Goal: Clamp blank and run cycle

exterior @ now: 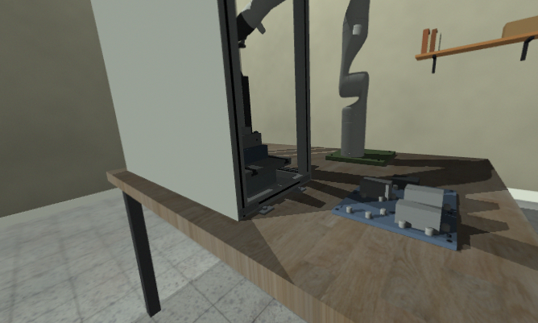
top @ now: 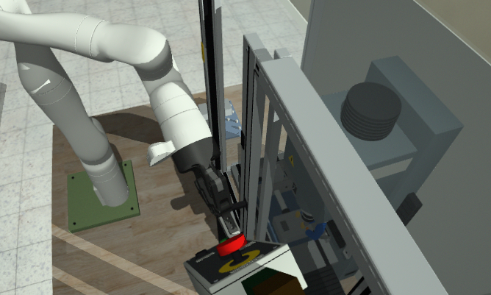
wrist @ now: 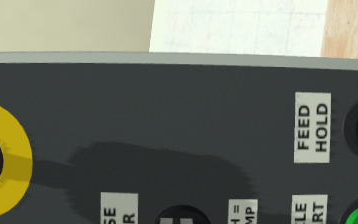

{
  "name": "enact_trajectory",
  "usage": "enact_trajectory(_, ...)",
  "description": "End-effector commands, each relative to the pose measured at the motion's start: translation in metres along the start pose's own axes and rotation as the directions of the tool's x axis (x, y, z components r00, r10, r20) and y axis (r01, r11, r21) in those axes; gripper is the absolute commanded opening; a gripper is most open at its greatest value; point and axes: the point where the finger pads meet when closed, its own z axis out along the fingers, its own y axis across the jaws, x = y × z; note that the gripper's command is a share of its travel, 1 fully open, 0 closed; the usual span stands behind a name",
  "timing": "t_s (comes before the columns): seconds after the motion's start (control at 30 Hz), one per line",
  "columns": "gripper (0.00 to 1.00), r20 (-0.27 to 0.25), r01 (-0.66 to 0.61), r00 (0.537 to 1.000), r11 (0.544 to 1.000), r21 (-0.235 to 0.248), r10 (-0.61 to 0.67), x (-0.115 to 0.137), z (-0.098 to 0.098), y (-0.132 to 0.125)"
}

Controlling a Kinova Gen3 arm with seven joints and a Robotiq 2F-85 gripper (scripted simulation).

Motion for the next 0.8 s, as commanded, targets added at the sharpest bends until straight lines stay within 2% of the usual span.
enact_trajectory(0.0,0.1,0.002,0.003,1.0,1.0,-0.005,-0.003,-0.0006,0.0014,0.0024)
enact_trajectory(0.77,0.1,0.002,0.003,1.0,1.0,-0.005,-0.003,-0.0006,0.0043,0.0024)
